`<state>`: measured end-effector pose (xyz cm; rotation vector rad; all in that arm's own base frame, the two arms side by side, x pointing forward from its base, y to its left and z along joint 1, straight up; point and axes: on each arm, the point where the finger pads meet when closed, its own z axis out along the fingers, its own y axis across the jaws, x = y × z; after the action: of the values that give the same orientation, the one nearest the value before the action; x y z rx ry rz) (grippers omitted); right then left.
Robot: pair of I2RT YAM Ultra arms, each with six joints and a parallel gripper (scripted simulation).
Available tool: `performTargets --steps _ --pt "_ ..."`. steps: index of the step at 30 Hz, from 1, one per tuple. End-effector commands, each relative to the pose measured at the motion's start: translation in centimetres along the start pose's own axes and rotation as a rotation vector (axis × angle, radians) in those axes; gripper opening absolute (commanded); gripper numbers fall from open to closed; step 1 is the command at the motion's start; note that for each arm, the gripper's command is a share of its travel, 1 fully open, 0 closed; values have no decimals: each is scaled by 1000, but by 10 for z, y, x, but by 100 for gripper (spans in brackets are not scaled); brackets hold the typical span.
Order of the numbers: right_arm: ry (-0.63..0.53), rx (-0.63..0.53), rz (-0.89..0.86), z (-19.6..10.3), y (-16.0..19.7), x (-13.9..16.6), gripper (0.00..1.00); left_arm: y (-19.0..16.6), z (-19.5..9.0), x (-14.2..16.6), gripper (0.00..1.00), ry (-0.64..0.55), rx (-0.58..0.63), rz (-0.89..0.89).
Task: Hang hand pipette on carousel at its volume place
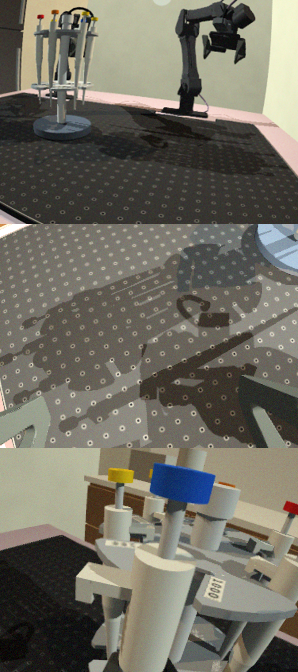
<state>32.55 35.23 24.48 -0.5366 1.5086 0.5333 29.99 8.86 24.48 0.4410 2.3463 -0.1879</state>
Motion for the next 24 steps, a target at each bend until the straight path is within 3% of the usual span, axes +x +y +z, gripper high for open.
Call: performTargets --steps 1,24 --pt "-68 0 20 10 -4 -25 12 3 -4 -7 100 -29 -8 16" --pt "-93 1 26 10 -6 -38 12 3 -4 -7 100 -29 -8 16"
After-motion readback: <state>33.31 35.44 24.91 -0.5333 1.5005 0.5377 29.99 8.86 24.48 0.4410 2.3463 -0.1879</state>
